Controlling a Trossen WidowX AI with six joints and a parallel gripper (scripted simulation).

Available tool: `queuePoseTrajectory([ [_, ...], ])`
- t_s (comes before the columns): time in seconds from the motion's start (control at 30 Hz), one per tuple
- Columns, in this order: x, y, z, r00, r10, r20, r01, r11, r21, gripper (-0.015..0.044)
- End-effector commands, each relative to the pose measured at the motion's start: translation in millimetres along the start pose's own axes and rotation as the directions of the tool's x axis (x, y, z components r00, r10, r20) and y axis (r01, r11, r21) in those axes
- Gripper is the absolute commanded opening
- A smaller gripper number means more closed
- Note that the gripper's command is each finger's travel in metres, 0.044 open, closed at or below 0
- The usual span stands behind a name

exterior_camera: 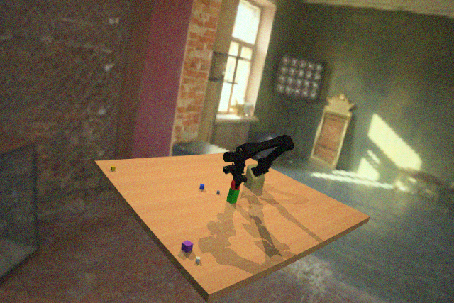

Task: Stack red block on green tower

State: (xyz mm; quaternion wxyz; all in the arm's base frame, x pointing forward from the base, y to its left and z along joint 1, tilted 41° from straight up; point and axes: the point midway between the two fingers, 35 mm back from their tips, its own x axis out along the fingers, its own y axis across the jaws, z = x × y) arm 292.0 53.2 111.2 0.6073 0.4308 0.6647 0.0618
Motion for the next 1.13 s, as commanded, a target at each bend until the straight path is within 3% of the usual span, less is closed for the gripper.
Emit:
queuePoseTrajectory([
  [0.0, 0.8, 0.1, -0.5, 1.000, -0.001, -0.002, 0.001, 1.000, 0.003, 0.0184],
  [0.33, 0.8, 0.1, -0.5, 1.000, -0.001, -0.002, 0.001, 1.000, 0.003, 0.0440],
  [1.1, 0.8, 0.1, -0.5, 1.000, -0.001, -0.002, 0.001, 1.000, 0.003, 0.0440],
])
